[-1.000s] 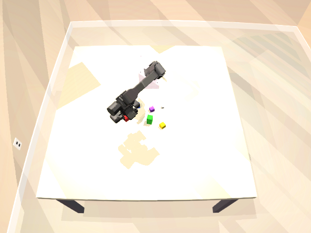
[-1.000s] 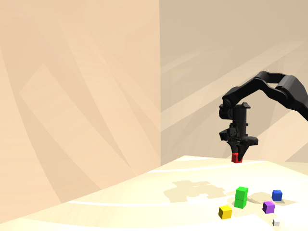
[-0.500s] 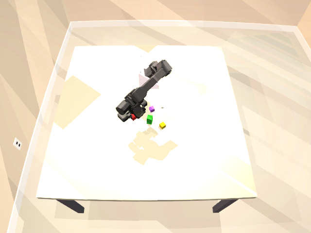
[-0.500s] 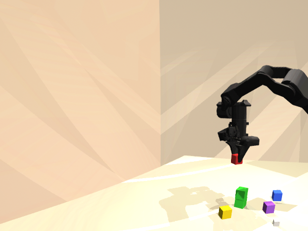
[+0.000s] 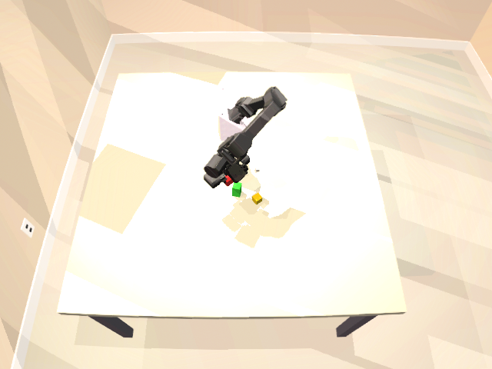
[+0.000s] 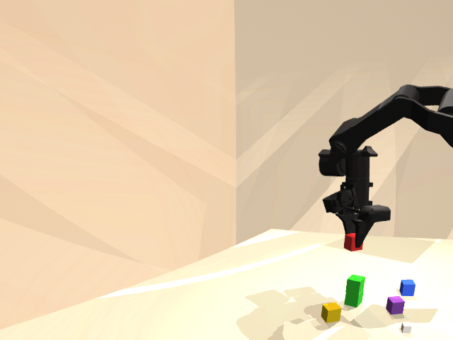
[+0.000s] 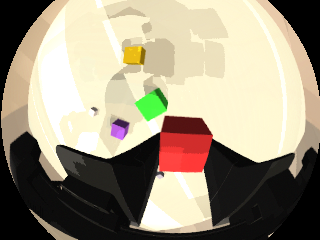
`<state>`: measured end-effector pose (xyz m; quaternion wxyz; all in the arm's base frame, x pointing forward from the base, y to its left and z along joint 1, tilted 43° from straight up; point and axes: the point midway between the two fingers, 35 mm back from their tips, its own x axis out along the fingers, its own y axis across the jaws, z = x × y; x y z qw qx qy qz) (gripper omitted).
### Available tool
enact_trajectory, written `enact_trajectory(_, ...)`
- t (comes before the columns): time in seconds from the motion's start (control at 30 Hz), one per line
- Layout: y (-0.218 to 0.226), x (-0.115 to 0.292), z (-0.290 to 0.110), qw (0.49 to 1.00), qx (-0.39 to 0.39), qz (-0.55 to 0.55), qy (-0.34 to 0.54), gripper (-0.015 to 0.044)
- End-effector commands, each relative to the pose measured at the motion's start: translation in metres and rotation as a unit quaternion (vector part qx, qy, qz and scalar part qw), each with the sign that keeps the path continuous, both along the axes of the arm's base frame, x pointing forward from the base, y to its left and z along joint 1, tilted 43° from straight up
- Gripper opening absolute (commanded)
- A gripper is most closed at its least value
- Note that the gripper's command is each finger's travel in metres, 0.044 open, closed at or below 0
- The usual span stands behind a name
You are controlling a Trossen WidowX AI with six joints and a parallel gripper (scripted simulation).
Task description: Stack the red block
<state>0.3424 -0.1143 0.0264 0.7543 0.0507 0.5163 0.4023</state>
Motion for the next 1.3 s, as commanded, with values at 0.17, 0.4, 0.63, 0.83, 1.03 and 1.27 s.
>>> enact_trajectory(0.17, 0.032, -0.013, 0.02, 1.0, 0.002, 0.008, -0.004, 0.0)
enact_trajectory(0.4, 0.046, -0.012, 0.005, 1.0, 0.002, 0.008, -0.004, 0.0)
enact_trajectory(0.63, 0.054, -0.01, -0.003, 1.0, 0.002, 0.008, -0.004, 0.0)
enact_trajectory(0.83, 0.068, -0.008, -0.019, 1.0, 0.003, 0.008, -0.004, 0.0)
enact_trajectory(1.03, 0.068, -0.008, -0.019, 1.0, 0.003, 0.008, -0.004, 0.0)
enact_trajectory(1.27, 0.068, -0.008, -0.019, 1.0, 0.003, 0.008, -0.004, 0.0)
